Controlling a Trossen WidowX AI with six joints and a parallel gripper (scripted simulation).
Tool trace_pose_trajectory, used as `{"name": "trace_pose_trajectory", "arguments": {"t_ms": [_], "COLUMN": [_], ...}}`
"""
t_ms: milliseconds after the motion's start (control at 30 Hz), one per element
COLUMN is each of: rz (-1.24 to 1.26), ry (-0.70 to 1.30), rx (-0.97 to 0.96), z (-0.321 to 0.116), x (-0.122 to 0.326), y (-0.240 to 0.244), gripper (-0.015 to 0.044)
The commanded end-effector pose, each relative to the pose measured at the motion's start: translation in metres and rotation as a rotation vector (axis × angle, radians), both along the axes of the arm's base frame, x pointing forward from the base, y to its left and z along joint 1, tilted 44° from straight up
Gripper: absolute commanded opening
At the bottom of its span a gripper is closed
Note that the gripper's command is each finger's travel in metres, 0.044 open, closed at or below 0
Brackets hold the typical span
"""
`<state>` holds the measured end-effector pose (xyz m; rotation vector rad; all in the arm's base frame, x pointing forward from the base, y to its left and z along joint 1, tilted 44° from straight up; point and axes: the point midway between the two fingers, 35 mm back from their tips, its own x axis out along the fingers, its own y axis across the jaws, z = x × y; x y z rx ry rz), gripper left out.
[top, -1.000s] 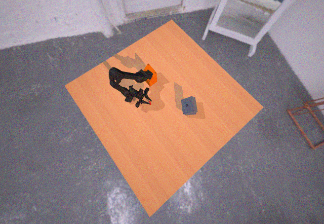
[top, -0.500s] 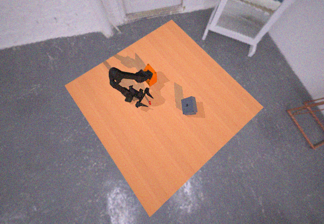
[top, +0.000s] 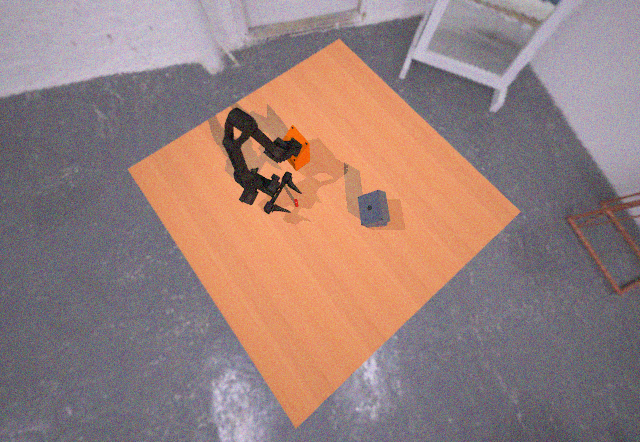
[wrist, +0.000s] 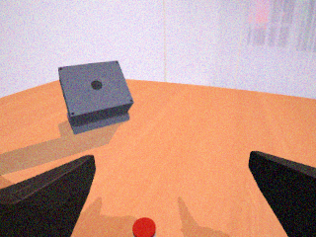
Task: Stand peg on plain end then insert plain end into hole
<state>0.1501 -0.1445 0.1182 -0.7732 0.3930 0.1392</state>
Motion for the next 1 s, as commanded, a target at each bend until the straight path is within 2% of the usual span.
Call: {"name": "trace_pose_trajectory", "arguments": {"t_ms": [0,400,533,967], "rz": [0.001,-0.009,-0.02,-0.143], "ry": [0.006,-0.029,0.005,0.343], "rx": [-0.002,-0.002,0.034,0.283], "z": [0.021,0.068,0.064,0.028], "x": [0.005,0.006,0.006,0.003], "y": [0.017,0.088,0.087,0.081], "gripper": [0.044,0.044,0.044,0.044]}}
